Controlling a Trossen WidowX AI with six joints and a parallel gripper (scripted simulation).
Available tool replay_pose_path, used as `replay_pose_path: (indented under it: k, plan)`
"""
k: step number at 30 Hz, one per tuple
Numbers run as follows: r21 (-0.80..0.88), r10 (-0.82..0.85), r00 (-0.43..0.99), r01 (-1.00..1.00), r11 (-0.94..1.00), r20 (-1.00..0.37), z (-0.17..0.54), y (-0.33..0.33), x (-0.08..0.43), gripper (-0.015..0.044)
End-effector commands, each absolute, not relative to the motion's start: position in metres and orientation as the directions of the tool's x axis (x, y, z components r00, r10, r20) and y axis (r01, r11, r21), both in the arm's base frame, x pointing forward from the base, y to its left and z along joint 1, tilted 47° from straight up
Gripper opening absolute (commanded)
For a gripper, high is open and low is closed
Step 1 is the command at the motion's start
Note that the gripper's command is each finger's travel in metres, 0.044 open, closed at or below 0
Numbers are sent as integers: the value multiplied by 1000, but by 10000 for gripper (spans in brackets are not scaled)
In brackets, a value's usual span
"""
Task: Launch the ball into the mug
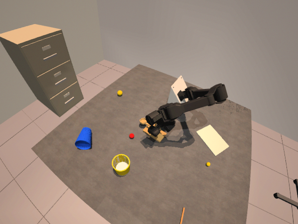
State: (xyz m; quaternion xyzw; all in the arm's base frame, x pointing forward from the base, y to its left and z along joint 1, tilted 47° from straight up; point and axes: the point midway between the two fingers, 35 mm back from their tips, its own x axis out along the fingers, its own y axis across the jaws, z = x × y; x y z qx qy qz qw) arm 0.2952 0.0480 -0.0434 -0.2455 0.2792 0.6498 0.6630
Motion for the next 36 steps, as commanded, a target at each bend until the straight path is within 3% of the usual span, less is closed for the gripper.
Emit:
replay_pose_path:
  k: [1, 15, 26, 32, 36]
  plan:
    - [44, 727, -4, -998, 36, -686, -48, 53, 294, 440]
    - [45, 730, -5, -998, 35, -684, -61, 68, 292, 440]
    - [39, 727, -2, -999, 34, -687, -59, 66, 294, 151]
    - [39, 727, -2, -999, 34, -687, -59, 66, 294, 111]
    - [41, 725, -4, -999, 34, -689, -33, 37, 294, 6]
